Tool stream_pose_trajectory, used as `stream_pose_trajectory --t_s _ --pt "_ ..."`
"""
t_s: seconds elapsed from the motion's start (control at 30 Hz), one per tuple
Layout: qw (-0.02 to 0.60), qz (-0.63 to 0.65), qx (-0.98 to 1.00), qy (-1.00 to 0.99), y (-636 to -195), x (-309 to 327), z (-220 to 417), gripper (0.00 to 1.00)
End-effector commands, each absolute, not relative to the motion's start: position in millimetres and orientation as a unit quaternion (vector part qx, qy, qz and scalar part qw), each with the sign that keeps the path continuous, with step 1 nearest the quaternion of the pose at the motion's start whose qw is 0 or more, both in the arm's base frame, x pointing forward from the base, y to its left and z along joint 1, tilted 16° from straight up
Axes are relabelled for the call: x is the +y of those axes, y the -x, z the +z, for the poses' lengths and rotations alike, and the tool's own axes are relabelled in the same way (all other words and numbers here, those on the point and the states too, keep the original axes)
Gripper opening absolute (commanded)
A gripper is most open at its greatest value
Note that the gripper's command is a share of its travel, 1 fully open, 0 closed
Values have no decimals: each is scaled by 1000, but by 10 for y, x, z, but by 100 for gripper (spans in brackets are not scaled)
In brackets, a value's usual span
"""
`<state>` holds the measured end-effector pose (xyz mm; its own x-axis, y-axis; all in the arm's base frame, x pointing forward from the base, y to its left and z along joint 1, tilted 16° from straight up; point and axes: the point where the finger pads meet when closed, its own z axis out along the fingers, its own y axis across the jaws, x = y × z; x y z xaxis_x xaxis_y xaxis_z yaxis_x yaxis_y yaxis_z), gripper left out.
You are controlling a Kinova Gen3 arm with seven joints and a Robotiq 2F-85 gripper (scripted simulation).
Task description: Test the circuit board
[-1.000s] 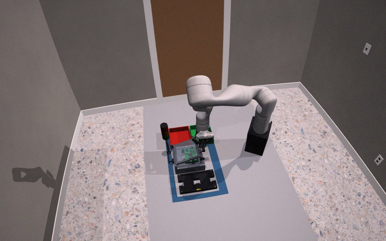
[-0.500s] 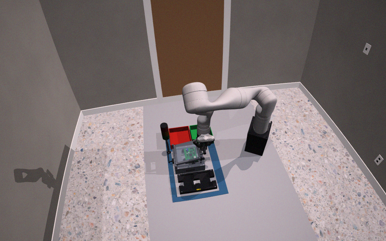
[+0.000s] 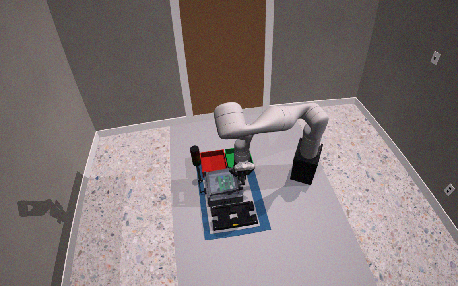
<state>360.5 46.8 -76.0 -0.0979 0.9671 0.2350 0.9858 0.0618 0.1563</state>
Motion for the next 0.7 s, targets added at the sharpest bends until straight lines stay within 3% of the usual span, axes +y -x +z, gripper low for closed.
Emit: stream_pose_trajectory --t_s 0.0,0.67 --pt "35 -137 -730 669 -3609 478 -800 0" --pt "35 -137 -730 669 -3612 486 -832 0"
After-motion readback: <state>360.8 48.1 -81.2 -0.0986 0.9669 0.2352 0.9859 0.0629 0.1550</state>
